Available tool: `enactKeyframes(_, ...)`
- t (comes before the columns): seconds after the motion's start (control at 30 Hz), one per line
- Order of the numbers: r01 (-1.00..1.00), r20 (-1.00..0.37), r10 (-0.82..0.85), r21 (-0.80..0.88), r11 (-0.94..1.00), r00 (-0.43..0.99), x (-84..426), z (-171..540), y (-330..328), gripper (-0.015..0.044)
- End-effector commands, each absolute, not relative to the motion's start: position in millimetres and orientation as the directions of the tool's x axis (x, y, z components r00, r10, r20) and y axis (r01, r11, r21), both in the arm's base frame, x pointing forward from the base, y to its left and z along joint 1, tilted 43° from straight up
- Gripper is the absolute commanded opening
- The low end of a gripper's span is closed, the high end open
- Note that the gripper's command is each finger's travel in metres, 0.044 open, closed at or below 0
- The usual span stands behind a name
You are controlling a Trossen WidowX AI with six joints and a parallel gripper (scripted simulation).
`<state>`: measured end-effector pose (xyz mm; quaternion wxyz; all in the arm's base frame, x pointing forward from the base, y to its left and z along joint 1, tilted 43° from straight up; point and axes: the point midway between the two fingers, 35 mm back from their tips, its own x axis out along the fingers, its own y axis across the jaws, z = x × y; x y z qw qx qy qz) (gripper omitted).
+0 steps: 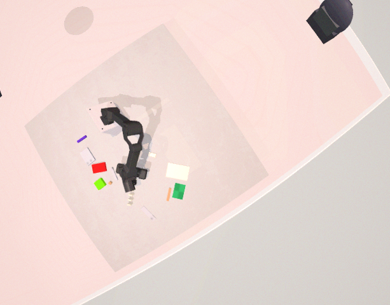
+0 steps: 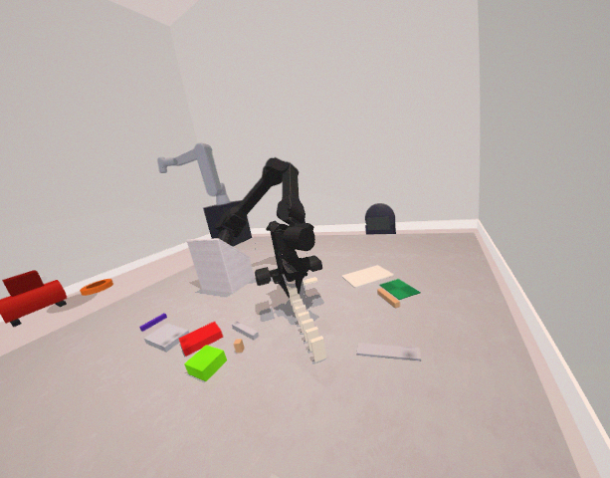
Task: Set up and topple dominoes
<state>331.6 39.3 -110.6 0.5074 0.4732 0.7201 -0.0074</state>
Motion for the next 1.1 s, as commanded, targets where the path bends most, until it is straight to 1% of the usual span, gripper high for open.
enactKeyframes(0.0,0.694,-0.736,0.676,0.469,0.545,-0.034,332,-111,39,0.0107)
enactKeyframes(0.07,0.694,-0.736,0.676,0.469,0.545,-0.034,332,-111,39,0.0107)
enactKeyframes(0.47,0.694,-0.736,0.676,0.469,0.545,-0.034,332,-111,39,0.0422)
enactKeyframes(0.5,0.694,-0.736,0.676,0.469,0.545,-0.034,332,-111,39,0.044)
enactKeyframes(0.63,0.694,-0.738,0.674,0.468,0.547,-0.033,334,-103,31,0.044)
enactKeyframes(0.73,0.693,-0.743,0.668,0.465,0.551,-0.033,341,-66,-7,0.044)
enactKeyframes(0.87,0.691,-0.742,0.669,0.465,0.553,-0.036,337,-19,-47,0.044)
enactKeyframes(1.07,0.691,-0.742,0.669,0.465,0.553,-0.036,336,-15,-51,0.044)
